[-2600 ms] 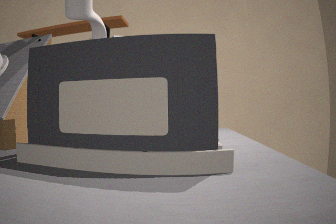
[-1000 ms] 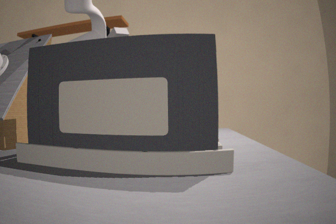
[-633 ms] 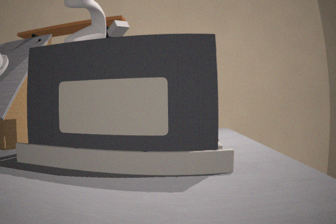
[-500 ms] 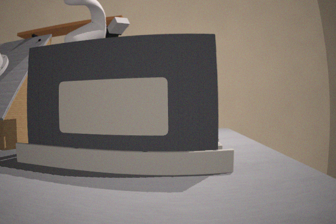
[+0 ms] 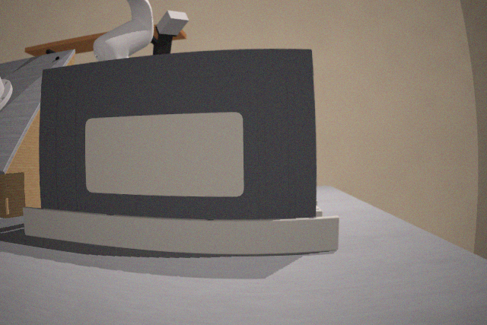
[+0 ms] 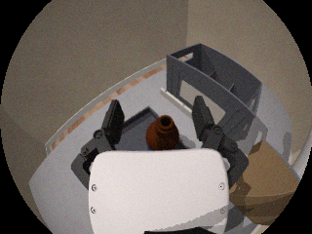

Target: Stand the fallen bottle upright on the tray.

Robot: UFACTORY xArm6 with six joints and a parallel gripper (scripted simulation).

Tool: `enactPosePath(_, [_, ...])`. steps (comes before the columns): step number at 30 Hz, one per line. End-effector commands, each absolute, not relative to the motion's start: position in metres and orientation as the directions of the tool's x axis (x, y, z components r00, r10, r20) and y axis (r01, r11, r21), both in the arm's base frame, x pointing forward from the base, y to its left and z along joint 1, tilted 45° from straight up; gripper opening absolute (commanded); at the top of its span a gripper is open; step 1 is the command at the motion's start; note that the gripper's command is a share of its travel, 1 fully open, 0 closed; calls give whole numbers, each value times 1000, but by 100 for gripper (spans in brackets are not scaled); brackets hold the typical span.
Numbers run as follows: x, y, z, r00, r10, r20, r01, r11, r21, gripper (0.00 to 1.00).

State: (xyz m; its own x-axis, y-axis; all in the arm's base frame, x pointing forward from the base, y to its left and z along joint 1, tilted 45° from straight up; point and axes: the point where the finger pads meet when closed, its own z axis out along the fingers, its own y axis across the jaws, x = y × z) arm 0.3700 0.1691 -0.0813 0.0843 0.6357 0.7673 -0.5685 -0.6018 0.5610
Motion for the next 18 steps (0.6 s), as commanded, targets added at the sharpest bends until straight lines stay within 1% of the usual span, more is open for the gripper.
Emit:
enactPosePath(1, [370,176,-75,82,633,770,-569,-604,558,100])
enactPosePath(18, [369,183,-68,82,633,770,-569,-604,558,100])
